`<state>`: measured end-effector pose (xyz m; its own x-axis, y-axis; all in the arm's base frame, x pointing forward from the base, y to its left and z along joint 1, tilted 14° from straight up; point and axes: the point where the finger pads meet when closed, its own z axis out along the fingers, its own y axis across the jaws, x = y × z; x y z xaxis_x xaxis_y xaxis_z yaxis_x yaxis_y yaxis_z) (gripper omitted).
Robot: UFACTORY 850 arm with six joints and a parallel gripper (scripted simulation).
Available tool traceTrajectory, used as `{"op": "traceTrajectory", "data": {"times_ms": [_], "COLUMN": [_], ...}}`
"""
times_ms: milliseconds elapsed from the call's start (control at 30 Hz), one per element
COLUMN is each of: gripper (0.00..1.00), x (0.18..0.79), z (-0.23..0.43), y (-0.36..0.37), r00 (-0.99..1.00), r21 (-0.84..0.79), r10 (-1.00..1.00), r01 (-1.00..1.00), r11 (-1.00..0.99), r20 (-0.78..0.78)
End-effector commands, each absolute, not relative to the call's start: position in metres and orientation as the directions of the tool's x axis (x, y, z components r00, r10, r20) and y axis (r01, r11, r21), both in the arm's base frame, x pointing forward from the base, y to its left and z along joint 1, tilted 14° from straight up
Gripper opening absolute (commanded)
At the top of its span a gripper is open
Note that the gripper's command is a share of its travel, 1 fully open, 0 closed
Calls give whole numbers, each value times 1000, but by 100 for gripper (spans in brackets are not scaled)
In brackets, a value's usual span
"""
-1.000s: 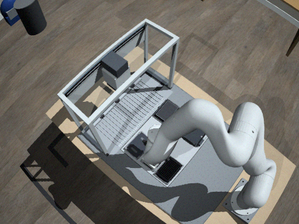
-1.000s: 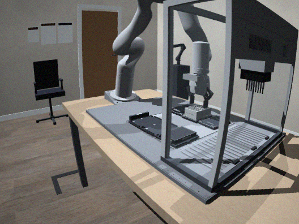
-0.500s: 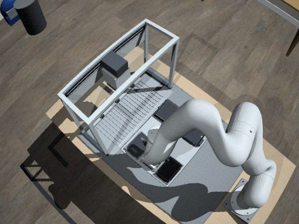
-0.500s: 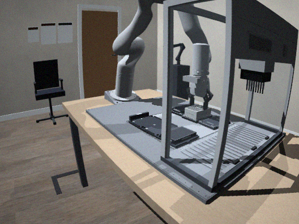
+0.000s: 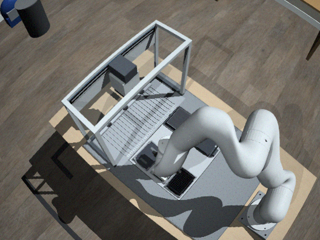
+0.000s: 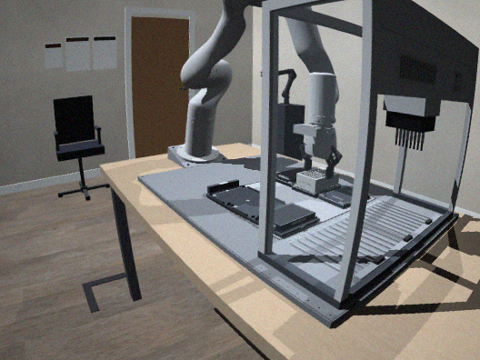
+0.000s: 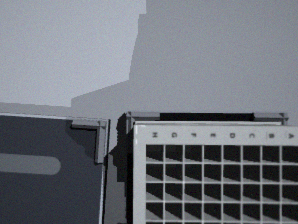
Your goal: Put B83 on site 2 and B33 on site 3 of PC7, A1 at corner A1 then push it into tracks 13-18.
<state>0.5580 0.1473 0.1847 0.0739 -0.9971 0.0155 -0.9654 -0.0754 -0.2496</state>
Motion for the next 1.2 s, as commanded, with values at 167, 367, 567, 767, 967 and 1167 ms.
{"op": "traceTrajectory", "data": {"times_ms": [167,367,567,767,967,1167], "gripper": [100,100,100,100,100,100], "x": [561,561,562,562,562,562], "z": [179,176,172,172,172,172], "y": [148,148,148,148,148,148], "r00": [74,74,74,74,74,74], "r21": [-252,-252,-252,-252,-252,-252], "r10": [-997,-997,-997,-997,-997,-997], "r01": [-965,-965,-965,-965,-965,-965], "r11": [-75,-75,-75,-75,-75,-75], "r20": [15,15,15,15,15,15]}}
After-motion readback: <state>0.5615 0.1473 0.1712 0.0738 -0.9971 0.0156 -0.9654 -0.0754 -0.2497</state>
